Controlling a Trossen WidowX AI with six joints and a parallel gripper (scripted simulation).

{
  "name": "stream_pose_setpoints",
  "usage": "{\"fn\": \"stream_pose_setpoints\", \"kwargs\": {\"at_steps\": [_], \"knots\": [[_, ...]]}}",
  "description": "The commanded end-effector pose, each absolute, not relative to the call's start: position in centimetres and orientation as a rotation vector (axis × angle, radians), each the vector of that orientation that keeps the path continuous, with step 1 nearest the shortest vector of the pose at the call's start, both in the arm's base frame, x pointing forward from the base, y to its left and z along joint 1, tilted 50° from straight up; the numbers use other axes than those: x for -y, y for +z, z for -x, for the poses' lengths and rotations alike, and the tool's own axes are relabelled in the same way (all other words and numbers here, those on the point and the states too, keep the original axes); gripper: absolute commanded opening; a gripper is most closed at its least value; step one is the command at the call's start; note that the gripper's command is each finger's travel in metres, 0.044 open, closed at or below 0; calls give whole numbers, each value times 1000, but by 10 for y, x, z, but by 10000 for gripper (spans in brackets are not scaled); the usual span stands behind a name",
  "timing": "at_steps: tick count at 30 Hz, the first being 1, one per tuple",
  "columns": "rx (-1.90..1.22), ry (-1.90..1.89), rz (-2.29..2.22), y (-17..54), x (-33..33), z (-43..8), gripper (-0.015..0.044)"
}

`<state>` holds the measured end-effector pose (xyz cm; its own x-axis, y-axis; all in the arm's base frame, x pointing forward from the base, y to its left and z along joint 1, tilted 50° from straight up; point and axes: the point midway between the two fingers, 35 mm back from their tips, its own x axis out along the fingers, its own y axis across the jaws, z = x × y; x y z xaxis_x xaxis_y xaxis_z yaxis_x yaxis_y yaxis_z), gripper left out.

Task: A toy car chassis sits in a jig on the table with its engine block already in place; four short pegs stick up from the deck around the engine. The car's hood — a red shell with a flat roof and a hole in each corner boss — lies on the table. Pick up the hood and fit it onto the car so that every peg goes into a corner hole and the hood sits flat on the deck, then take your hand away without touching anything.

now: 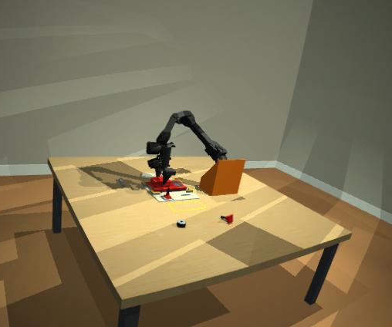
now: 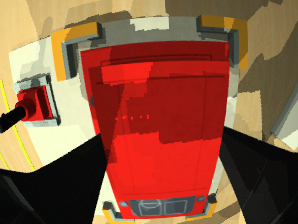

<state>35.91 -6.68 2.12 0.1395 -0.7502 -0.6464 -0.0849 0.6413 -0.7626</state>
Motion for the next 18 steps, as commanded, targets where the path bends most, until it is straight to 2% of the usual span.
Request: {"fn": "stream_pose_setpoints", "kwargs": {"at_steps": [1,15,18], "knots": [[-1370,-557,781,20,68,-359,0],[-1368,-558,775,19,69,-359,0],[-1368,-558,774,19,70,-360,79]]}}
